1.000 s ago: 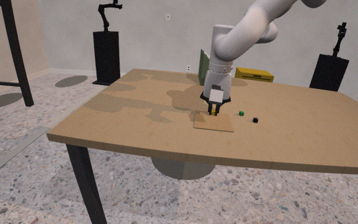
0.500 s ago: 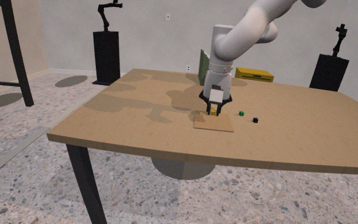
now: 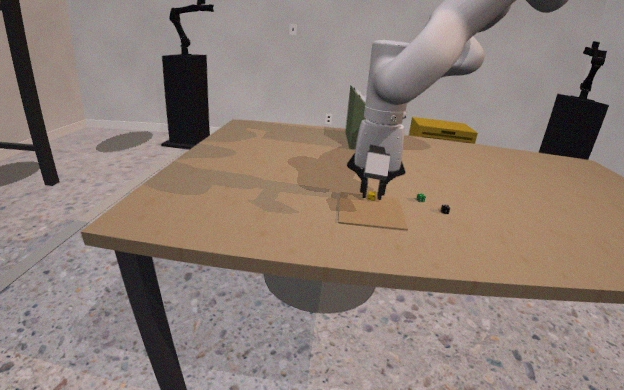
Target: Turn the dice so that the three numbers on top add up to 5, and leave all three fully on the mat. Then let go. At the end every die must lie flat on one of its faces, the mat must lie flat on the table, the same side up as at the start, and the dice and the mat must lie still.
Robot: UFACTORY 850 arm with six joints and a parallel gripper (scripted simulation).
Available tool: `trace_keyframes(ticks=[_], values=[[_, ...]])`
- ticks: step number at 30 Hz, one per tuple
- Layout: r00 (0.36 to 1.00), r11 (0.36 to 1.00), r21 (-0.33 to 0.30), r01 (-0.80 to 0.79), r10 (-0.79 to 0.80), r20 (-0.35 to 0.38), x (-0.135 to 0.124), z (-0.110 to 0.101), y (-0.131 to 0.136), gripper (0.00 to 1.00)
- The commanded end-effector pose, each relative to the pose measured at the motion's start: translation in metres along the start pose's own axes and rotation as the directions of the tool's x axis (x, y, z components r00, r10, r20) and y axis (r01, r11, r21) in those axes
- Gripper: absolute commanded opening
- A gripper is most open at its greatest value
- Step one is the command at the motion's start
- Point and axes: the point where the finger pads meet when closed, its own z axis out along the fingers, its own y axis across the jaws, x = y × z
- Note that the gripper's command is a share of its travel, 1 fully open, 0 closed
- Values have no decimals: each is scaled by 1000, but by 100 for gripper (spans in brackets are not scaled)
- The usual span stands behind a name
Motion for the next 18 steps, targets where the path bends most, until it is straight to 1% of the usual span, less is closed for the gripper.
trace_keyframes(ticks=[1, 6, 8, 14, 18], values=[[1000, 1000, 0, 1, -1, -2, 1, -14, 0, 31], [1000, 1000, 0, 1, -1, -2, 1, -40, 0, 31], [1000, 1000, 0, 1, -1, -2, 1, -40, 0, 31], [1000, 1000, 0, 1, -1, -2, 1, -71, 0, 31], [1000, 1000, 0, 1, -1, -2, 1, -82, 0, 31]])
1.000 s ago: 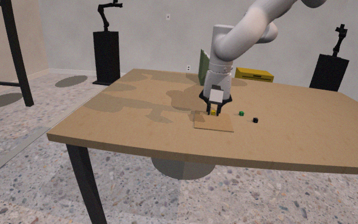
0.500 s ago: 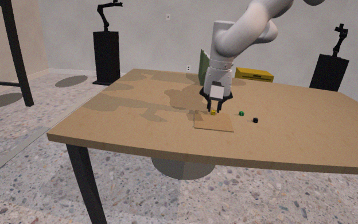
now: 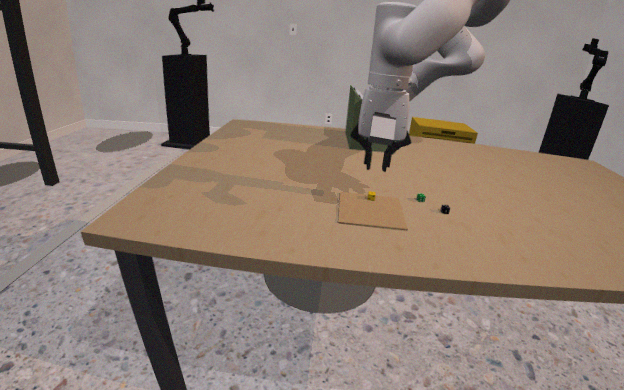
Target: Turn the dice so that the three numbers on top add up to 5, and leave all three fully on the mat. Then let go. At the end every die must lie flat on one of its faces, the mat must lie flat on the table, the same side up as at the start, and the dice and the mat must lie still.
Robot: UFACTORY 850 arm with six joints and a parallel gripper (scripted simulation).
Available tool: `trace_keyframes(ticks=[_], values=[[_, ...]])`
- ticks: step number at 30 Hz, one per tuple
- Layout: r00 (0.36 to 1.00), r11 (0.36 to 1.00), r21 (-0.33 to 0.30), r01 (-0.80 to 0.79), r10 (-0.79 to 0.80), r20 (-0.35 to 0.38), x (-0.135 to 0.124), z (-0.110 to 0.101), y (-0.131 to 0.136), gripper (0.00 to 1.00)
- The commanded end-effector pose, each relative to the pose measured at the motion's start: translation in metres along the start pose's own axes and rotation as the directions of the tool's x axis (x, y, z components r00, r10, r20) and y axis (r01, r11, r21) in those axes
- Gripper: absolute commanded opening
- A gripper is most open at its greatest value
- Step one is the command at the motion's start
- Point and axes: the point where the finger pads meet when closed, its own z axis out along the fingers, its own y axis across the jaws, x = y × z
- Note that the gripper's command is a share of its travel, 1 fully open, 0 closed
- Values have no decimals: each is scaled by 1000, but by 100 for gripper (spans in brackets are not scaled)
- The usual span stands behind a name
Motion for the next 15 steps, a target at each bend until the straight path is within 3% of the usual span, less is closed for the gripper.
trace_keyframes(ticks=[1, 7, 8, 15], values=[[1000, 1000, 0, 0, 0, 0, 0, -15, 0, 31], [1000, 1000, 0, 0, 0, 0, 0, -16, 0, 31], [1000, 1000, 0, 0, 0, 0, 0, -16, 0, 100], [1000, 1000, 0, 0, 0, 0, 0, -16, 0, 100]])
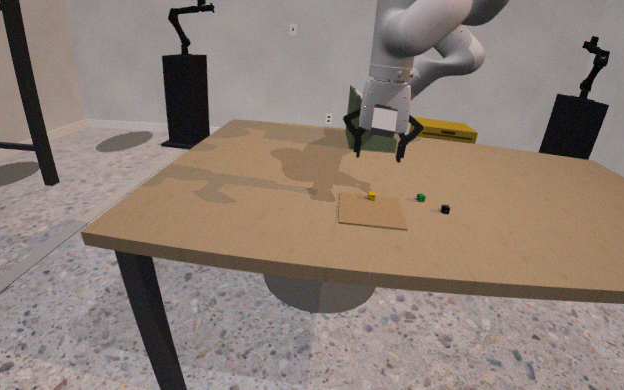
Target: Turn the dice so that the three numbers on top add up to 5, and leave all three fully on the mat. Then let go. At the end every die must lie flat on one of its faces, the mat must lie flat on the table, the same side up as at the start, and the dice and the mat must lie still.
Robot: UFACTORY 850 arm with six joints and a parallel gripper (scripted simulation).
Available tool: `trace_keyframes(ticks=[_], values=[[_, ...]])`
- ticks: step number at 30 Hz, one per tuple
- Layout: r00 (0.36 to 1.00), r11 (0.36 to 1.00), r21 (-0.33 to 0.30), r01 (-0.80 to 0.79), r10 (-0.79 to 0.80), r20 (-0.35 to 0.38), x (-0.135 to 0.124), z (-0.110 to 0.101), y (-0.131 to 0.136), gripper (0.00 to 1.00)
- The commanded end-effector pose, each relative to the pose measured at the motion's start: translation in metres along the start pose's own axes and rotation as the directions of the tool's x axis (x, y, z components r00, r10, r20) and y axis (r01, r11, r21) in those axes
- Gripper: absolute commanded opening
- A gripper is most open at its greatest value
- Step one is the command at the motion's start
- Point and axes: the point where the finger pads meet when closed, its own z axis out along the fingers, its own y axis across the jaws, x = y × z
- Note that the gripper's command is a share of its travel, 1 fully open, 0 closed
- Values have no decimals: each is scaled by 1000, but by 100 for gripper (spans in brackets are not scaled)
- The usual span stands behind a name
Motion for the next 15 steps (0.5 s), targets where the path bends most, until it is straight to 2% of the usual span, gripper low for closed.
trace_keyframes(ticks=[1, 13, 14, 15], values=[[1000, 1000, -1, 1, -1, -2, 1, -1, 0, 100], [1000, 1000, -1, 1, -1, -2, 1, -1, -2, 100], [1000, 1000, -2, 4, -4, -2, 4, 0, -13, 100], [1000, 1000, -4, 10, -10, -2, 8, 3, -35, 100]])
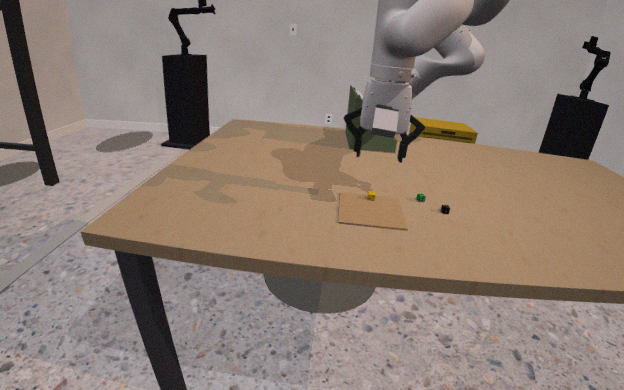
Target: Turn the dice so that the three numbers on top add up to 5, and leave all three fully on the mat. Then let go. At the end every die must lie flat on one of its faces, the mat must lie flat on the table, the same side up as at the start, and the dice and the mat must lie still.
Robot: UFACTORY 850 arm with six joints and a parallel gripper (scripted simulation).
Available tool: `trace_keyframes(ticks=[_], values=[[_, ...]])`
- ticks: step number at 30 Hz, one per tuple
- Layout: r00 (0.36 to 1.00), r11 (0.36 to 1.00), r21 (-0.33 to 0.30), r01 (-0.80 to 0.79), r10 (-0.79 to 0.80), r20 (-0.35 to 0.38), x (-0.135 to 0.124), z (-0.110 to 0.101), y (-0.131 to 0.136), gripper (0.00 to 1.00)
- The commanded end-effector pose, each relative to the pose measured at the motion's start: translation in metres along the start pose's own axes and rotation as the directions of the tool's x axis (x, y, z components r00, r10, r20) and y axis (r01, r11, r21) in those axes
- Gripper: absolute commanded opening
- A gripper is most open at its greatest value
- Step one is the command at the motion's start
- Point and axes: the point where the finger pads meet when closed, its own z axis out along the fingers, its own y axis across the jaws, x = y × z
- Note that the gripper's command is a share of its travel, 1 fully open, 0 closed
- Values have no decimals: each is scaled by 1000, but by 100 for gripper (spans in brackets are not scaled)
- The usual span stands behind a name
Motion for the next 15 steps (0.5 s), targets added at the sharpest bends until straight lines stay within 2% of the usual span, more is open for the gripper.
trace_keyframes(ticks=[1, 3, 4, 6, 7, 11, 12, 14, 15], values=[[1000, 1000, -5, 20, -20, -2, 11, 6, -65, 100], [1000, 1000, -5, 20, -20, -2, 11, 6, -65, 100], [1000, 1000, -4, 30, -30, -2, 12, 10, -94, 100], [1000, 1000, -4, 30, -30, -2, 13, 11, -101, 100], [999, 999, -2, 40, -40, -2, 12, 16, -130, 100], [999, 999, -2, 40, -40, -2, 12, 16, -134, 100], [999, 999, 1, 47, -47, -2, 11, 20, -157, 100], [999, 999, 3, 51, -51, -2, 9, 22, -170, 100], [999, 999, 3, 51, -51, -2, 9, 22, -170, 31]])
